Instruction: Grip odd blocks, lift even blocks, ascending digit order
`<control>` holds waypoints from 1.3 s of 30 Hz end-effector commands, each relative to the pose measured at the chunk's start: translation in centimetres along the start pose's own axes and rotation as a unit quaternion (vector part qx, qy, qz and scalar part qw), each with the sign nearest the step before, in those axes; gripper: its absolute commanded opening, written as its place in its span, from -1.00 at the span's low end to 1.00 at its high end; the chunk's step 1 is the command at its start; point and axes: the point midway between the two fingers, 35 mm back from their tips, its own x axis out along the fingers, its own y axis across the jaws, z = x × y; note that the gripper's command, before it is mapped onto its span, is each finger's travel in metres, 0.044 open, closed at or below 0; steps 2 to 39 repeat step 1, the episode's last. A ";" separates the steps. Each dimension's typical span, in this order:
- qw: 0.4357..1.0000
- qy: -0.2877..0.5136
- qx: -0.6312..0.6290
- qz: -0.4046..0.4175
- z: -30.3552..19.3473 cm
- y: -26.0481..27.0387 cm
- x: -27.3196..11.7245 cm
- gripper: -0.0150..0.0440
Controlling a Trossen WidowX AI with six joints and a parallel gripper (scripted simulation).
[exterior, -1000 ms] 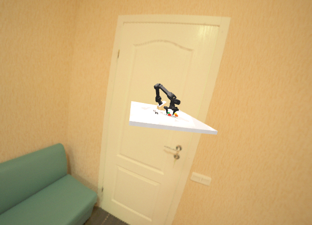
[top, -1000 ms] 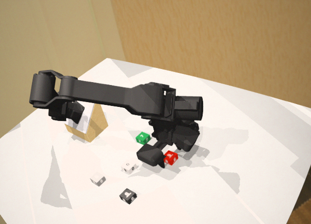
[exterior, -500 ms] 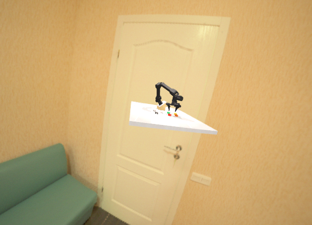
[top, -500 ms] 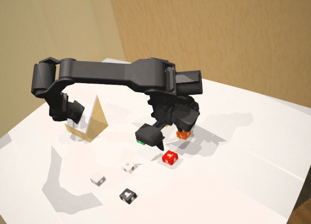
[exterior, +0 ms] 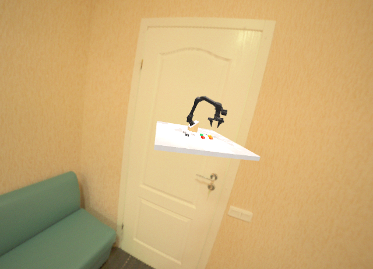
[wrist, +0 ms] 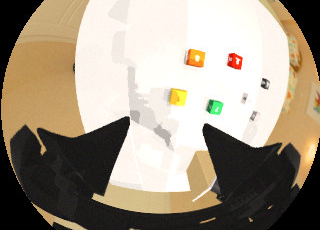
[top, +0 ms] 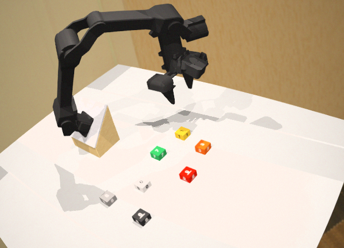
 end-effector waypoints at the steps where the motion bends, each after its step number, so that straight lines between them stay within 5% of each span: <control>1: 1.000 0.005 0.011 0.000 -0.3 0.2 -0.2 0.86; 39: 1.000 0.005 0.011 0.000 -0.3 0.2 -0.2 0.86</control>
